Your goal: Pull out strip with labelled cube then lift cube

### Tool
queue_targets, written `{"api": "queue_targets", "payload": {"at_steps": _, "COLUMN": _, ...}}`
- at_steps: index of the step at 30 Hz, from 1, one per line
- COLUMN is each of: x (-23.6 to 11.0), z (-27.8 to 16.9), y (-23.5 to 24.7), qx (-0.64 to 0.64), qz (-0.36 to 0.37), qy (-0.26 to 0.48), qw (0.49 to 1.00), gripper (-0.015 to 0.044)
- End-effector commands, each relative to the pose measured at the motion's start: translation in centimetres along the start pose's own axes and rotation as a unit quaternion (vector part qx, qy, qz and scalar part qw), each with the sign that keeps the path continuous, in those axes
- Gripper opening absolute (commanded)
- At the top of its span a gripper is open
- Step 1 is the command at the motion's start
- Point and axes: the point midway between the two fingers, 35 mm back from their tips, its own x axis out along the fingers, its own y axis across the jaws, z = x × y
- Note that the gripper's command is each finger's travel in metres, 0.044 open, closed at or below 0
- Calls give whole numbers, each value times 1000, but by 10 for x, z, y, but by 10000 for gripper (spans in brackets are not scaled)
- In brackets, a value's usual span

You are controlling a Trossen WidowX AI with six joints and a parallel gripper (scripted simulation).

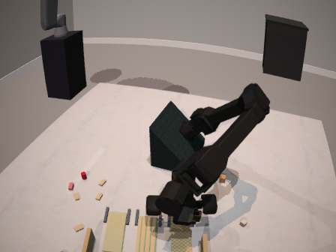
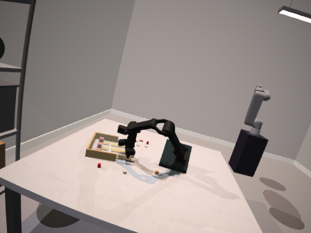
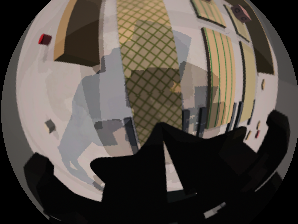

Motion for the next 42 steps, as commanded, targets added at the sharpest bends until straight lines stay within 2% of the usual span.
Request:
{"api": "queue_targets", "payload": {"at_steps": 1, "x": 1, "z": 1, "y": 1, "qx": 1, "qz": 2, "qy": -1, "qw": 1000, "gripper": 0}}
{"api": "queue_targets", "payload": {"at_steps": 21, "x": 3, "z": 1, "y": 0, "qx": 1, "qz": 2, "qy": -1, "qw": 1000, "gripper": 0}}
{"api": "queue_targets", "payload": {"at_steps": 42, "x": 4, "z": -30, "y": 0, "qx": 1, "qz": 2, "qy": -1, "qw": 1000, "gripper": 0}}
